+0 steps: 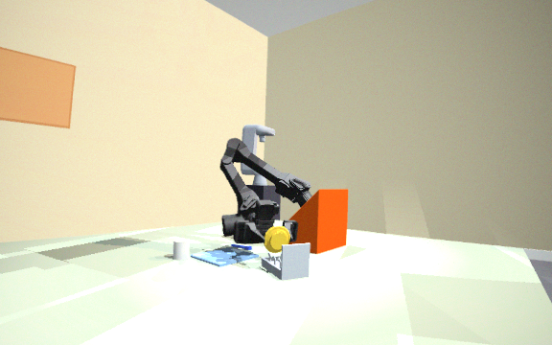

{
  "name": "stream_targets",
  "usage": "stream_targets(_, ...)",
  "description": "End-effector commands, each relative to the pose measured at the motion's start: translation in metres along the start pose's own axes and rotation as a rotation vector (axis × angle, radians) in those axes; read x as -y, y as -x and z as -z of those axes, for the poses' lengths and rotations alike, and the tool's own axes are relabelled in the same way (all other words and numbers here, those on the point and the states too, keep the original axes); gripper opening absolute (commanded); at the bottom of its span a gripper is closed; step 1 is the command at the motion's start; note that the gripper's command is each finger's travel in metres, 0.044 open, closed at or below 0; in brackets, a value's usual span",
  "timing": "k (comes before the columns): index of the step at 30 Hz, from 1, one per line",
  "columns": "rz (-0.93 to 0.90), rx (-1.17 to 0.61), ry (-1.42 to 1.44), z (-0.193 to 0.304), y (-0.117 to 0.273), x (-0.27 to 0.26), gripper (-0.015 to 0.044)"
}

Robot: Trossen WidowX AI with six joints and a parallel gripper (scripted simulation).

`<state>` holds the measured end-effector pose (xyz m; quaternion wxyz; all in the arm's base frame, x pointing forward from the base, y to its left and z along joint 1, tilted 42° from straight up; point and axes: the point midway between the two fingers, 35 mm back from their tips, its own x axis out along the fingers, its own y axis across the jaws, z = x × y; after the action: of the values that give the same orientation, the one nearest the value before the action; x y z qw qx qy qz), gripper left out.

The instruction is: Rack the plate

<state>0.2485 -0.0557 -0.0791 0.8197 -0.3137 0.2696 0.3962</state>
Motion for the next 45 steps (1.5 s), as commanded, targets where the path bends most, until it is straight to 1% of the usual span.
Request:
stream_targets(1, -0.005, 0.000, -0.007, 0.000, -0.004, -0.002, 0.0000)
stream_targets(8, 0.000, 0.000, 0.000, 0.001, -0.009, -0.003, 0.0000)
stream_targets(12, 0.006, 0.000, 0.007, 0.019, -0.011, -0.004, 0.0000)
stream_targets(26, 0.007, -0.008, 0.001, 0.014, -0.008, -0.003, 0.0000)
stream_targets(41, 0.003, -0.007, 0.001, 0.015, -0.009, -0.004, 0.0394)
stream_targets(45, 0.003, -0.007, 0.001, 0.015, -0.009, -0.004, 0.0400)
